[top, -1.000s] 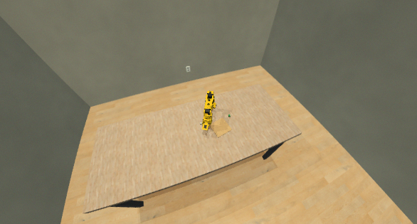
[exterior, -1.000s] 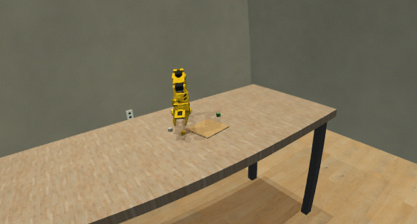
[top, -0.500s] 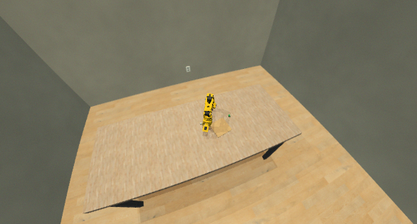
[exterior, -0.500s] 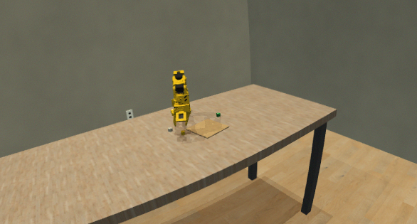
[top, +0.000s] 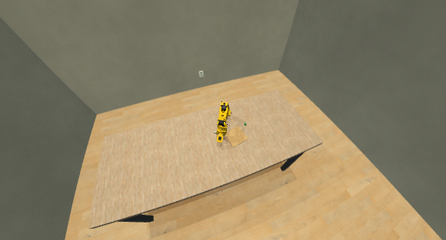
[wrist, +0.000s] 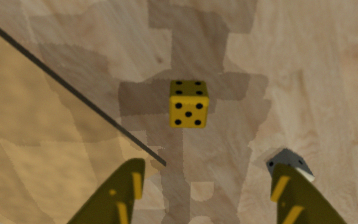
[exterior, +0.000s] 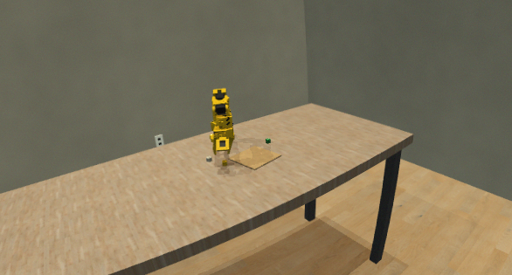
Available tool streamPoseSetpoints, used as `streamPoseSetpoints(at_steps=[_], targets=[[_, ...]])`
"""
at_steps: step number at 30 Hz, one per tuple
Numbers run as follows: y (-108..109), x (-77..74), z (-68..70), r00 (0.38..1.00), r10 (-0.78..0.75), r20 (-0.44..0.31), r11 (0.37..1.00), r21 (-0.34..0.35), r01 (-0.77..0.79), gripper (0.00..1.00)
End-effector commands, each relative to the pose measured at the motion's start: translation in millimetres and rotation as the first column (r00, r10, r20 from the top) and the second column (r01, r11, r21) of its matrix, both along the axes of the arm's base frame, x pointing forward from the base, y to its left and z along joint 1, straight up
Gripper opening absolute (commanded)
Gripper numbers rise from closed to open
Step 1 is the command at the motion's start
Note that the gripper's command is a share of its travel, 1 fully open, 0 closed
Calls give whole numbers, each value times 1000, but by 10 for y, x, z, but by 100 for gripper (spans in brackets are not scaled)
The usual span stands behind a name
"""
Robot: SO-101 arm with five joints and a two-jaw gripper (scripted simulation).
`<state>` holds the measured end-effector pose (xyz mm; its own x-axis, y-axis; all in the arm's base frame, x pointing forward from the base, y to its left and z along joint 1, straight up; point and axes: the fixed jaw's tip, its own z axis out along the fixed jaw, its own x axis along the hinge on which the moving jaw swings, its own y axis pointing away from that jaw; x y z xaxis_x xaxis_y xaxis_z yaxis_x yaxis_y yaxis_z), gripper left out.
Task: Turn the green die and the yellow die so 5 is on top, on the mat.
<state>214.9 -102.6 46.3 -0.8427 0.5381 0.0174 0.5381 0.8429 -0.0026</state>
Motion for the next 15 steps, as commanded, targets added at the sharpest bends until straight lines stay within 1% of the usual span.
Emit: streamPoseSetpoints(at_steps=[1, 6, 7, 15], targets=[[3, 54, 78, 999, 18, 34, 1000, -16, -17, 25], [3, 54, 78, 999, 18, 34, 1000, -16, -17, 25], [47, 84, 142, 998, 52, 45, 998, -23, -51, 25], [47, 84, 142, 998, 52, 45, 998, -23, -51, 25]])
